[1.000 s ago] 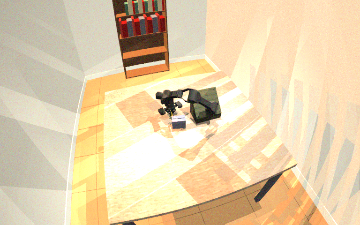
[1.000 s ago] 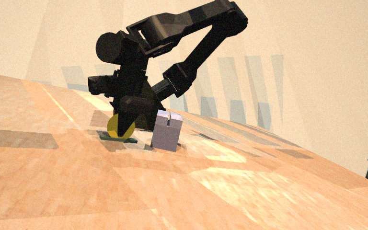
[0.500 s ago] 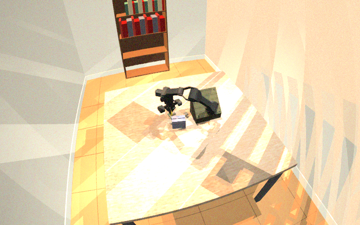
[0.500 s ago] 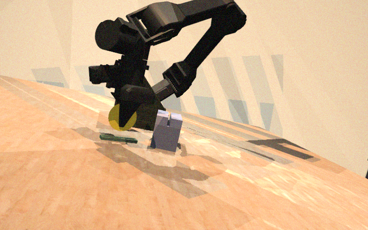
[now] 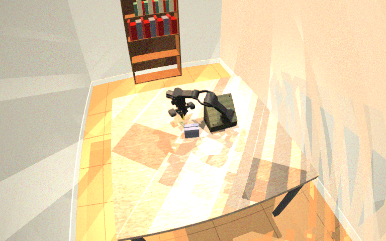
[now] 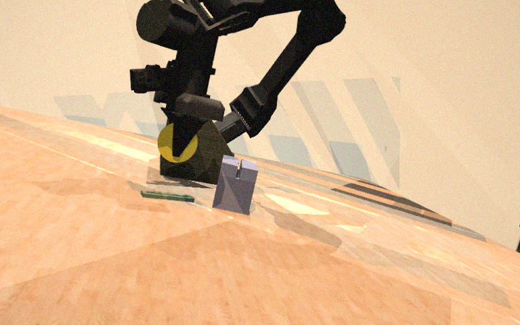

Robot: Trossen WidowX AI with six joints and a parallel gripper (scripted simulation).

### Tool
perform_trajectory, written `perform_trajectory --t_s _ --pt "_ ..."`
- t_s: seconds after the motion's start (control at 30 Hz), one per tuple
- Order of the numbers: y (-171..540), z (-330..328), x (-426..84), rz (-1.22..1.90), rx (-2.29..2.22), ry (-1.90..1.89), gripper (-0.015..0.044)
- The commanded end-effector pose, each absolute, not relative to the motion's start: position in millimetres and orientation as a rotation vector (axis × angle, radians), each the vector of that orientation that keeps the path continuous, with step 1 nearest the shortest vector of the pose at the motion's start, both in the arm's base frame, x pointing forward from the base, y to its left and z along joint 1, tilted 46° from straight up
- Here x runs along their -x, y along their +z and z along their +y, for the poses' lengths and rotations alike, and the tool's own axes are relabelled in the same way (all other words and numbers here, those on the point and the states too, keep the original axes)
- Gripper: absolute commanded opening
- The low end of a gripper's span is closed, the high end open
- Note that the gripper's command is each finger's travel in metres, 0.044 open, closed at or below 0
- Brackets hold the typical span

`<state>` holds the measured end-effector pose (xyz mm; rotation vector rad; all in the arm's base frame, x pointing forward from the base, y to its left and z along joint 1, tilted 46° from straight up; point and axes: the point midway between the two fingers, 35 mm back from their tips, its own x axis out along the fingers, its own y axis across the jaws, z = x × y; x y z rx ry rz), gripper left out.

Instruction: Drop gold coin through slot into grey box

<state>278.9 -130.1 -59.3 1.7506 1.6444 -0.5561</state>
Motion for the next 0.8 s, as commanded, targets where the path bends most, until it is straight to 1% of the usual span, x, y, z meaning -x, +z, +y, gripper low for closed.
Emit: perform_trajectory --t_s 0.0,0.37,0.77 --pt "-50.4 -138.9 -277.6 1.637 -1.743 -0.554 0.0000" --pt "-34.0 -153.0 -272.4 1.639 -1.740 -0.548 0.0000" --pt "-33.8 -152.4 -268.5 1.619 -1.455 -0.213 0.0000"
